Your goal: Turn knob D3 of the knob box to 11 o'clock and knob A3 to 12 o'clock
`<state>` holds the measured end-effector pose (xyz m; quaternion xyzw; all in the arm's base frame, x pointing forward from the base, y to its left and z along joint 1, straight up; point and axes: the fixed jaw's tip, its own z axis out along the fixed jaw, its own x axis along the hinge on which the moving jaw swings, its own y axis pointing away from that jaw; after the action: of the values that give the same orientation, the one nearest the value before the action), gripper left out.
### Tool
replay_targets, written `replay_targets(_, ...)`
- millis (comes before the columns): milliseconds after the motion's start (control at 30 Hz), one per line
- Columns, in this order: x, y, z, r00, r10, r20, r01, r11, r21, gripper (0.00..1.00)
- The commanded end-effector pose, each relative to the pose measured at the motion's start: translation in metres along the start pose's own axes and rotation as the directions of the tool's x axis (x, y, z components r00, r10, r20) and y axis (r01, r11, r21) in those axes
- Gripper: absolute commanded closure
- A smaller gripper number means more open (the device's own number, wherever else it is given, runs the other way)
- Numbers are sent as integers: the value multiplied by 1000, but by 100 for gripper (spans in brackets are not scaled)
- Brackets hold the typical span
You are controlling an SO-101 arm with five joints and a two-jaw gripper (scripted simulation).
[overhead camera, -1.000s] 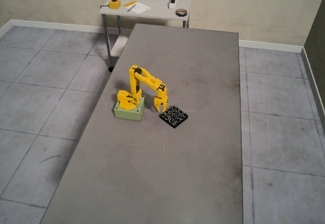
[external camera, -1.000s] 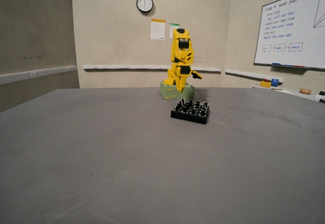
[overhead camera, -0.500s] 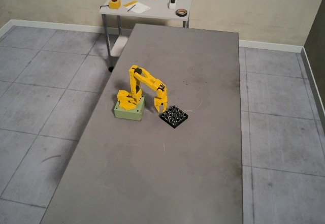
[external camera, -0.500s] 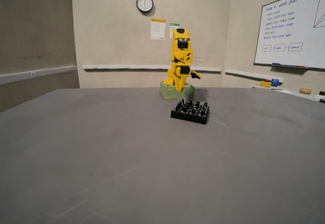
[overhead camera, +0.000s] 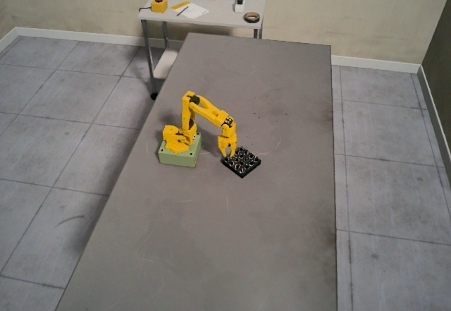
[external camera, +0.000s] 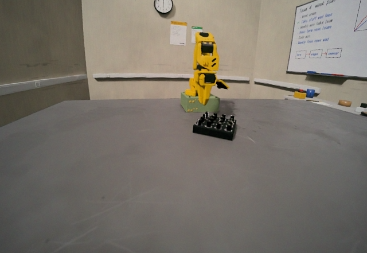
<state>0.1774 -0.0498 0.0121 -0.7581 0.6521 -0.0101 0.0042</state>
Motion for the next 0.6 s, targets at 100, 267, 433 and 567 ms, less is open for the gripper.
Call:
replay_targets(100,8,-14,1,1000,2,9,-2,1000,-17,90)
replay_targets(267,14,-27,2,1000,2,9,-2,1000,-17,90)
replay_targets(433,16,-32,3,1000,2,9,-2,1000,-17,90)
replay_targets(567,16,-32,3,1000,2,9,-2,1000,-17,90)
